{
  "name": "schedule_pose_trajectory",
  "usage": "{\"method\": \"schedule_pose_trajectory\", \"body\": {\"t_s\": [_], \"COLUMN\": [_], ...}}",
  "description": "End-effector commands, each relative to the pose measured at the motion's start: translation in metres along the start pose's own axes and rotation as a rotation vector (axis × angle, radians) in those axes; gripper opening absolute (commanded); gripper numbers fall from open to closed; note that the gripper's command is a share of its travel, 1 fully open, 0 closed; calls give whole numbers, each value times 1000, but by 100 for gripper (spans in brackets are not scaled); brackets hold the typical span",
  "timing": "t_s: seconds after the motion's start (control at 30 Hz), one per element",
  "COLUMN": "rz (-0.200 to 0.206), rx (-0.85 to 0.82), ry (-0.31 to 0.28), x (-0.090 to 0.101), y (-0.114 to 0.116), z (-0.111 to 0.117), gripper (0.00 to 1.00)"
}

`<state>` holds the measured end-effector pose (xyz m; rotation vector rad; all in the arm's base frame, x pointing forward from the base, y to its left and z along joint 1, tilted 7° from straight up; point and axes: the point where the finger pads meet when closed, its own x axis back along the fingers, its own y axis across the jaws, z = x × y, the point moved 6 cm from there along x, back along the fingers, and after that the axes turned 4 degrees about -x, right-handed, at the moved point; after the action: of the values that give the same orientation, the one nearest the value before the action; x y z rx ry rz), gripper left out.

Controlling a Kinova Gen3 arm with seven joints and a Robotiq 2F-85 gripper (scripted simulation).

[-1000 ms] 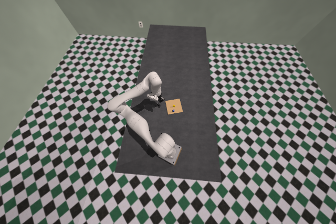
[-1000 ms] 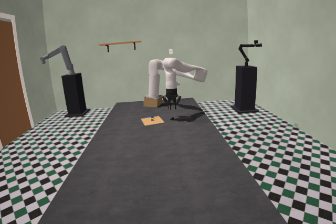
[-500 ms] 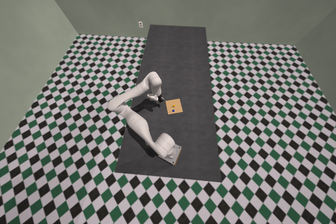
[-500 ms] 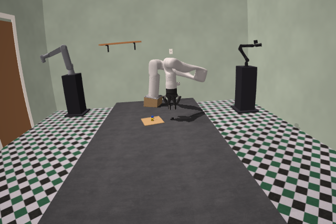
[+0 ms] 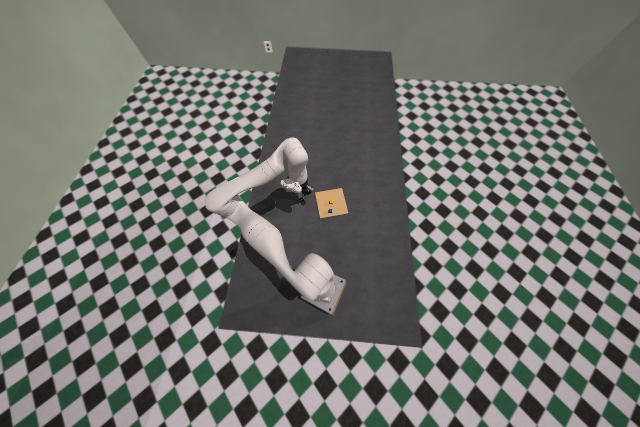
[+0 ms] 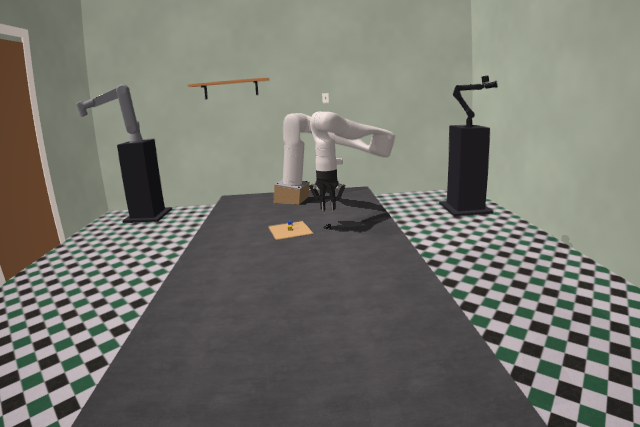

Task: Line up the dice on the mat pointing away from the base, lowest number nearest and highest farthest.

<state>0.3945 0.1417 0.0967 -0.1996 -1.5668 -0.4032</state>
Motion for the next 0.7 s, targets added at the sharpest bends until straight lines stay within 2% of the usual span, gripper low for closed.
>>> {"method": "schedule_pose_trajectory", "body": {"t_s": [0.0, 0.67], "rz": [1, 1], "rx": [0, 0], "ry": [0, 0], "x": [-3, -29], "y": [0, -1], "z": [0, 0], "gripper": [31, 31]}}
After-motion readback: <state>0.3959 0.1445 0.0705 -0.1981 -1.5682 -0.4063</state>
